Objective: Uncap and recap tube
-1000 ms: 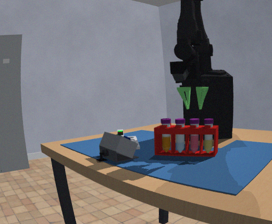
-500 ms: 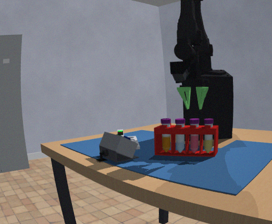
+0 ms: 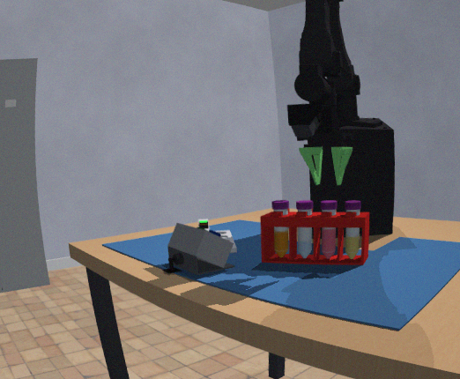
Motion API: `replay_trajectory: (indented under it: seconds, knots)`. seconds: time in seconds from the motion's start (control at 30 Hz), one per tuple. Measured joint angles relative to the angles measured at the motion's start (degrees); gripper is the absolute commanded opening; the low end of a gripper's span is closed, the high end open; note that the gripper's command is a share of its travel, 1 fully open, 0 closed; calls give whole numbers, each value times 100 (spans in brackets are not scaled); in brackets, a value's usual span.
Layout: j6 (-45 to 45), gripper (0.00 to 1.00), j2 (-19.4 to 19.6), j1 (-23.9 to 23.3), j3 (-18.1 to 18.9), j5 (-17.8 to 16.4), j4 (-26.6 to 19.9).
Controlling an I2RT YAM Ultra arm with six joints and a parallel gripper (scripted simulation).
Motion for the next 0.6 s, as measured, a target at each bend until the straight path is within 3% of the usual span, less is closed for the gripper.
replay_trajectory:
  seconds: [0.43,0.6]
  knots:
    - [0,49,0,0,0,0,0]
    - [-702,49,17,-212,0,-57,-4]
